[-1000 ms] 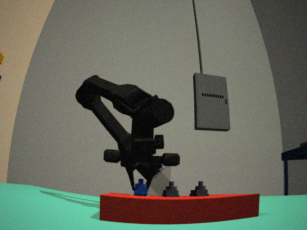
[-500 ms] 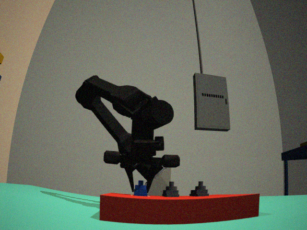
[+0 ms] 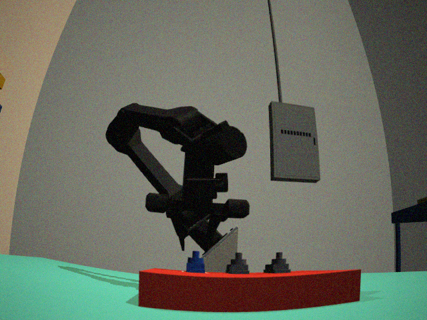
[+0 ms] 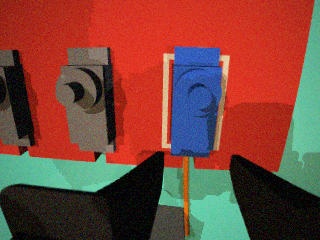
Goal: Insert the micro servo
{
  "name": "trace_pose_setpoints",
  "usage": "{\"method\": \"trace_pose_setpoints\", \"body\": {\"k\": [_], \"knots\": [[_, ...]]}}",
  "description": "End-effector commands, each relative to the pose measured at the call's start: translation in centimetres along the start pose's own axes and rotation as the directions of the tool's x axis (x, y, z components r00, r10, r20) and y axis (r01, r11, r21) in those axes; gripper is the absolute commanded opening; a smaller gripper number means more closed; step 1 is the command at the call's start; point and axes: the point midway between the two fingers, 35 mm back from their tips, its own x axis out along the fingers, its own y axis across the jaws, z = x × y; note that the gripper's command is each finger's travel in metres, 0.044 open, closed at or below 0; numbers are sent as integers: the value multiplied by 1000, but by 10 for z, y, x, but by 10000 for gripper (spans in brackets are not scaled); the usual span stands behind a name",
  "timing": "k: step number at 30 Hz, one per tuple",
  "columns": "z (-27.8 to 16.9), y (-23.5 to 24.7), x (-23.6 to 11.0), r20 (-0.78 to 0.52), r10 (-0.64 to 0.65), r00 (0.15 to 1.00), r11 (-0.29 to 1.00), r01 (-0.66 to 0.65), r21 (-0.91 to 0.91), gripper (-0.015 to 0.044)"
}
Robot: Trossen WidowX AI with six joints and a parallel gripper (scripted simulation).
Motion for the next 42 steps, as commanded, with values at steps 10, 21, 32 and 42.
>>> {"method": "trace_pose_setpoints", "body": {"k": [10, 21, 32, 42], "knots": [[78, -1, -46, 5, 5, 1000, 1000, -5, 6, 440], [116, -1, -70, 8, 8, 1000, 1000, -8, 10, 440], [107, -2, -112, 5, 6, 1000, 1000, -6, 12, 440], [107, -2, -112, 5, 6, 1000, 1000, -6, 12, 440]]}}
